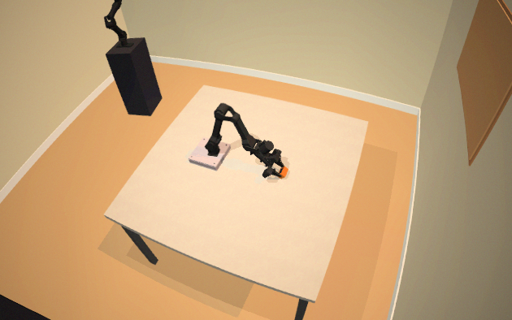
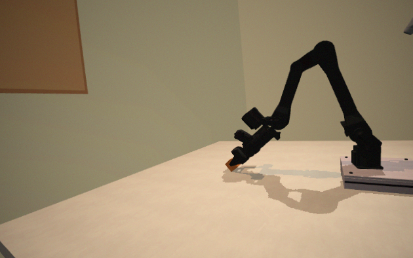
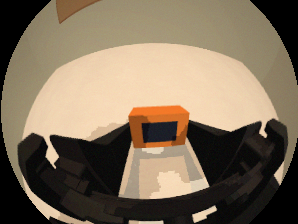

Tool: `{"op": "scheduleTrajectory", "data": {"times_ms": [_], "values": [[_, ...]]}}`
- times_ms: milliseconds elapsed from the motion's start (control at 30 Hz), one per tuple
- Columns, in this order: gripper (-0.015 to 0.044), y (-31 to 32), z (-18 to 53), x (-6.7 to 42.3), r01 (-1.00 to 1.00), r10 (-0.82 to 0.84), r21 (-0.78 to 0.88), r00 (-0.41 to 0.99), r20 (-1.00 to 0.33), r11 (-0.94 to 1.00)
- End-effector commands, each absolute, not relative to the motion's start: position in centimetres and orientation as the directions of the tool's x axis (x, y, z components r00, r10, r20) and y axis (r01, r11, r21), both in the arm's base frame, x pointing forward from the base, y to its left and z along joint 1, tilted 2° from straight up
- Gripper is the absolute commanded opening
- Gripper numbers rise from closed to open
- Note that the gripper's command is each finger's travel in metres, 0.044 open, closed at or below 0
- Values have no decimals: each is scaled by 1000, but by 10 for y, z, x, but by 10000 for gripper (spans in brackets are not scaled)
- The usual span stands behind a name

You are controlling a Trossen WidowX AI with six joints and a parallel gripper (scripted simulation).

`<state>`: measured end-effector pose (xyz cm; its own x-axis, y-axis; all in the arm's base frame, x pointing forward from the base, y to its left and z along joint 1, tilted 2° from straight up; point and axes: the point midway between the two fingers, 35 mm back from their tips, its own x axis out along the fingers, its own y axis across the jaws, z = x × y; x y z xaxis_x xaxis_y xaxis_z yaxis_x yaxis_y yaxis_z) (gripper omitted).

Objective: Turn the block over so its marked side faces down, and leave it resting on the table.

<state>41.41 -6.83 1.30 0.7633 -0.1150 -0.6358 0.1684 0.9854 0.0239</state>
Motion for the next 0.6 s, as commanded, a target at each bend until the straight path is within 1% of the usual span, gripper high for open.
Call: {"op": "scheduleTrajectory", "data": {"times_ms": [0,467,567], "values": [[0,-68,1,408,175,-124,24,783,-609,984],[0,-65,3,393,176,-147,27,890,-431,984],[0,-64,5,391,176,-149,27,899,-411,984]]}}
